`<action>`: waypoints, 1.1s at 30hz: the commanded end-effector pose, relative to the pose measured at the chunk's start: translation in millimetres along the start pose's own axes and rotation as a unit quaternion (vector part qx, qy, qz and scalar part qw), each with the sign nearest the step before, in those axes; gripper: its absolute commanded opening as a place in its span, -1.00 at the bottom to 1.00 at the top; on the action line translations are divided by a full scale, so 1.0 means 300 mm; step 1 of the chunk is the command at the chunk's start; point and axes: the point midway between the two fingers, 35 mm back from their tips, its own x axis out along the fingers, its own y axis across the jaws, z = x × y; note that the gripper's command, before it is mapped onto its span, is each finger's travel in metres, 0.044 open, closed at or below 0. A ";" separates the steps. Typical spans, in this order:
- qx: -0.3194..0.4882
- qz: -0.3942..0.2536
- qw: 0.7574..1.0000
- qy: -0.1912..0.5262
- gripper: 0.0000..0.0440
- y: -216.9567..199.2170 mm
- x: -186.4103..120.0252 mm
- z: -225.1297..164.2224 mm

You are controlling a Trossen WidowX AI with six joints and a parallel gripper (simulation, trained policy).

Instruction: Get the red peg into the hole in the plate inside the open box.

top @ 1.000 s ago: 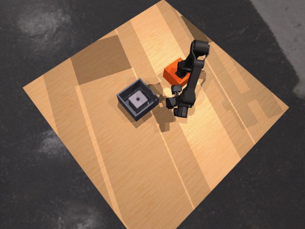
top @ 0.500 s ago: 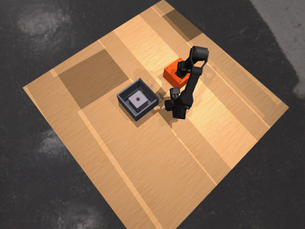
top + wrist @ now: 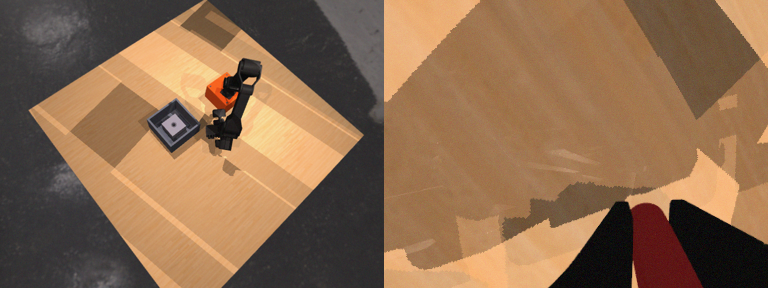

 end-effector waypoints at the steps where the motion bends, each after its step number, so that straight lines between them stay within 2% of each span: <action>1: 0.005 0.008 1.000 -0.014 -1.00 0.006 -0.048 0.038; 20: 0.065 0.014 0.996 -0.060 -1.00 -0.056 -0.274 0.263; 33: 0.135 0.023 0.989 -0.064 -1.00 -0.135 -0.293 0.465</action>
